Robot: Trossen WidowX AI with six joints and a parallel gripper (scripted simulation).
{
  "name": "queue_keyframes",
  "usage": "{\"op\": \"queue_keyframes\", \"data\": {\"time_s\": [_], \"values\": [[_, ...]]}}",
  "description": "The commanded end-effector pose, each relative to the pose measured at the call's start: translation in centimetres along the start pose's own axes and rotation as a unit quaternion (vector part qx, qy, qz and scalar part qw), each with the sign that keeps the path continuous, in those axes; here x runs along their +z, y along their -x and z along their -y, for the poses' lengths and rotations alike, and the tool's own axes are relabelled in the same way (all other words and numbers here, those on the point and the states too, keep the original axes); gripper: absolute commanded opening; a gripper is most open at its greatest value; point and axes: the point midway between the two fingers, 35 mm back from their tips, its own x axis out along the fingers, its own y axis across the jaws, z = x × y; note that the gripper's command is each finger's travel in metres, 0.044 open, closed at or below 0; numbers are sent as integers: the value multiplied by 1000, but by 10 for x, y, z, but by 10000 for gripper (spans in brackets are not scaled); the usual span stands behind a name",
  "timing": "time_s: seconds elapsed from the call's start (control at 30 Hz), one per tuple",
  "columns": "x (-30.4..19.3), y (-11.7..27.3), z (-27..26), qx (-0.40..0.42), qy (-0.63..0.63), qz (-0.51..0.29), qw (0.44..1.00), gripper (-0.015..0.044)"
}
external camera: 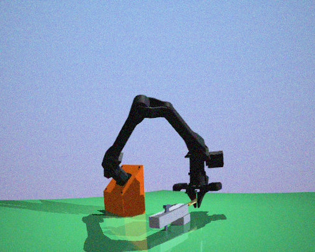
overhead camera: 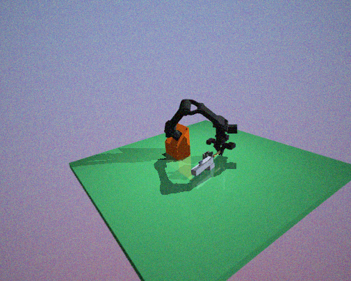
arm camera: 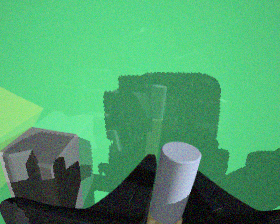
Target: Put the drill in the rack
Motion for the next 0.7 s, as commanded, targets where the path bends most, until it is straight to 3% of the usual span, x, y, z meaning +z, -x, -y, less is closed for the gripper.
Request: {"op": "queue_keyframes", "data": {"time_s": [0.0,0.67], "values": [[0,3,0,0,-3,2,1000,0],[-2,15,-2,0,-3,2,1000,0]]}}
